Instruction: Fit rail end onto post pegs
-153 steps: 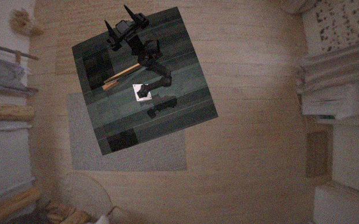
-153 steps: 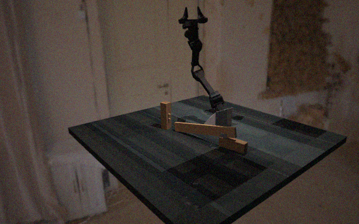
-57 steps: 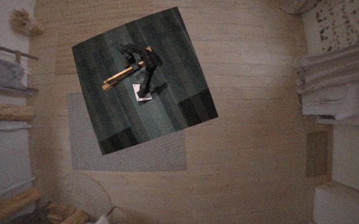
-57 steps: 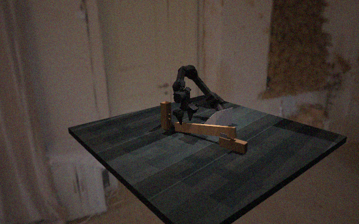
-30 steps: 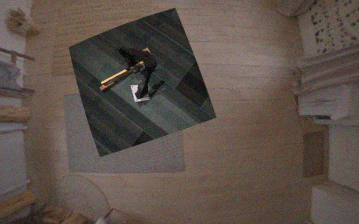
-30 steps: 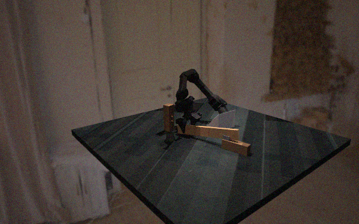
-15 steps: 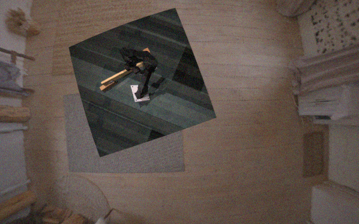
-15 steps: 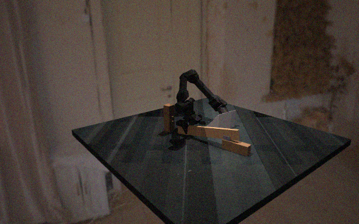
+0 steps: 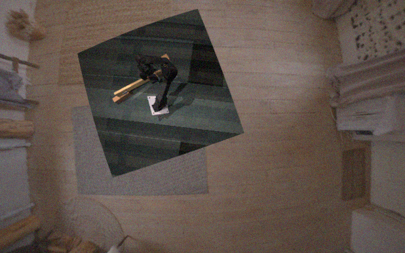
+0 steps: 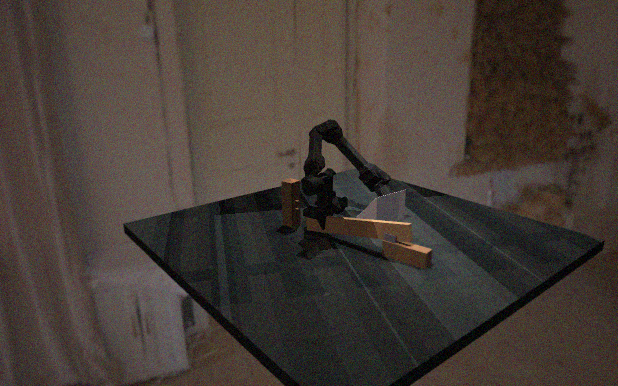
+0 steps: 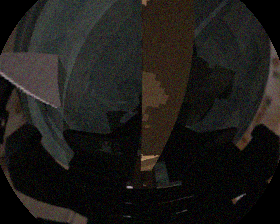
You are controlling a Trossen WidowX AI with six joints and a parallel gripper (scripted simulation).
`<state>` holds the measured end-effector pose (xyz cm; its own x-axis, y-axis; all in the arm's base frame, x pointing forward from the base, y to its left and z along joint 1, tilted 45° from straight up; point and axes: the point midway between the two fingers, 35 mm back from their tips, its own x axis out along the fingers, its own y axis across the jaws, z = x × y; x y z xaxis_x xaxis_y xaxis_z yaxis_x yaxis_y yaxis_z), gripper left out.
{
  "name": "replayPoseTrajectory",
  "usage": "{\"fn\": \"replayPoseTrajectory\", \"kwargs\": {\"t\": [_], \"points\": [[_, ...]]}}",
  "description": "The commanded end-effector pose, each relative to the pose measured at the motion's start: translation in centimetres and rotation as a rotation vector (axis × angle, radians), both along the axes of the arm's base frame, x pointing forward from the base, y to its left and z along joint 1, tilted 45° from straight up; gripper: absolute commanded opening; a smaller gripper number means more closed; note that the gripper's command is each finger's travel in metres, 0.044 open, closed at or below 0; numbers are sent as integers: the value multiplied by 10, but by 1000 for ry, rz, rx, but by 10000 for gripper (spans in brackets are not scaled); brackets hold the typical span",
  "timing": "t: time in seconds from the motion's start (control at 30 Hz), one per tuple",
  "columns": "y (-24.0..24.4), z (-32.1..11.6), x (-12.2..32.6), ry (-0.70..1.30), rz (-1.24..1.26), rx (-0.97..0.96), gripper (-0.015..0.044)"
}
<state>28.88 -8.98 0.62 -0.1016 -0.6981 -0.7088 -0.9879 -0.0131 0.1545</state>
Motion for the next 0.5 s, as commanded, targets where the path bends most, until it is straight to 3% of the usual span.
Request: {"fn": "replayPoseTrajectory", "kwargs": {"t": [0.0, 0.47], "points": [[0, 0, 0, 2, 3, -4, 0], [2, 2, 0, 2, 3, -3, 0]]}}
